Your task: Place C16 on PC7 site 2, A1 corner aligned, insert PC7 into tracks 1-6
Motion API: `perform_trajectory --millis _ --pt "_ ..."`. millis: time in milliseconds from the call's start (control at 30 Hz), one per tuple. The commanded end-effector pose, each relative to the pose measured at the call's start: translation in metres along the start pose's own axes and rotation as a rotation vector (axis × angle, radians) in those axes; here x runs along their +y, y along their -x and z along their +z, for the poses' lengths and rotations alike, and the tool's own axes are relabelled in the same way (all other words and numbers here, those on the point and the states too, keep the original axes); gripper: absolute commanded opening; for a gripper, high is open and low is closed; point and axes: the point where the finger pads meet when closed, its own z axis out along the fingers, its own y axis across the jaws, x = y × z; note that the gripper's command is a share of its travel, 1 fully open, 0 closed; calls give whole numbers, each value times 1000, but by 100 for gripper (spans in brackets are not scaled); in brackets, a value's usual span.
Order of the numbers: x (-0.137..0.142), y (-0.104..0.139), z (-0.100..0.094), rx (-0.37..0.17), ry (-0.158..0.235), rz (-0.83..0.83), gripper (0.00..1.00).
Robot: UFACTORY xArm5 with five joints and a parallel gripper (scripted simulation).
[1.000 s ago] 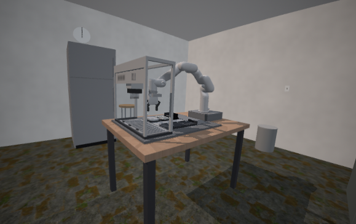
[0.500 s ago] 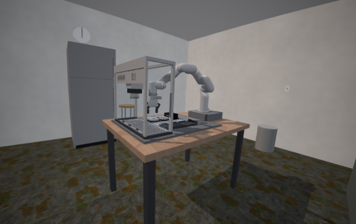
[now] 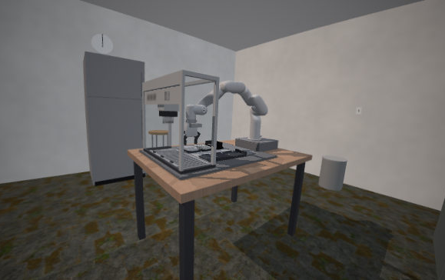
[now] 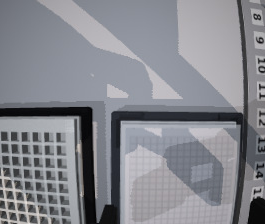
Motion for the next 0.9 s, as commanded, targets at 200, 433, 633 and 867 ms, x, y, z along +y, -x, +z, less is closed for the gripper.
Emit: perform_trajectory --millis 200,433,633,867 --pt "2 0 5 -1 5 0 100" --pt "2 0 5 -1 5 0 100" --pt "2 0 8 -1 5 0 100" --pt "2 0 13 -1 5 0 100"
